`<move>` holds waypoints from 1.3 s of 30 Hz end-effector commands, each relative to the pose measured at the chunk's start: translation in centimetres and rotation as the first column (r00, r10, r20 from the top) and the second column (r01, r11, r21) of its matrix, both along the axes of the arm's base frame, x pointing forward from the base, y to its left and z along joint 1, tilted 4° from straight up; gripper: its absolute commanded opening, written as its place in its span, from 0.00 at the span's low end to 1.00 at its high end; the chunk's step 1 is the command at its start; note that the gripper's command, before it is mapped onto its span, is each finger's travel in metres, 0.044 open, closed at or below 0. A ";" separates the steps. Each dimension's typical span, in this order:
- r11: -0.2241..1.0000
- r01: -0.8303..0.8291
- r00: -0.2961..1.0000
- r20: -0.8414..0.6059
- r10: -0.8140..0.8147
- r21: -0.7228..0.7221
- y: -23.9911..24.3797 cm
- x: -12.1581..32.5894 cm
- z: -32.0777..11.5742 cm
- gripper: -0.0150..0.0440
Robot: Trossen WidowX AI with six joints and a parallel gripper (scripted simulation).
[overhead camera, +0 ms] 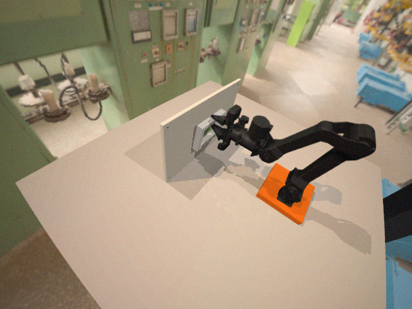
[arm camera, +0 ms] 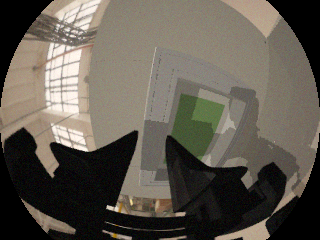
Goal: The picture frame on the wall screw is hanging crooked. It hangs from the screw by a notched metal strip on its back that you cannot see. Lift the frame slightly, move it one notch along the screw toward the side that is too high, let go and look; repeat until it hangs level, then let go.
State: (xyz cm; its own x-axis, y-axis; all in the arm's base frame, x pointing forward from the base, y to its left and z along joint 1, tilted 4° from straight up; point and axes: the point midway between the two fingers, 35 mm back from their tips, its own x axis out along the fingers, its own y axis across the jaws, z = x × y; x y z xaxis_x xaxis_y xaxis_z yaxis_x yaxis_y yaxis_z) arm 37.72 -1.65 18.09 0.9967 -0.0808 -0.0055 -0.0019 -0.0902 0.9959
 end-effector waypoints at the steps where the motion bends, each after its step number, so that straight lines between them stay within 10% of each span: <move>1: 1.000 0.000 1.000 0.000 0.000 -0.004 0.0 0.0 0.0 0.65; 39: 0.980 0.049 0.999 0.022 -0.046 -0.190 3.7 -17.4 3.5 0.69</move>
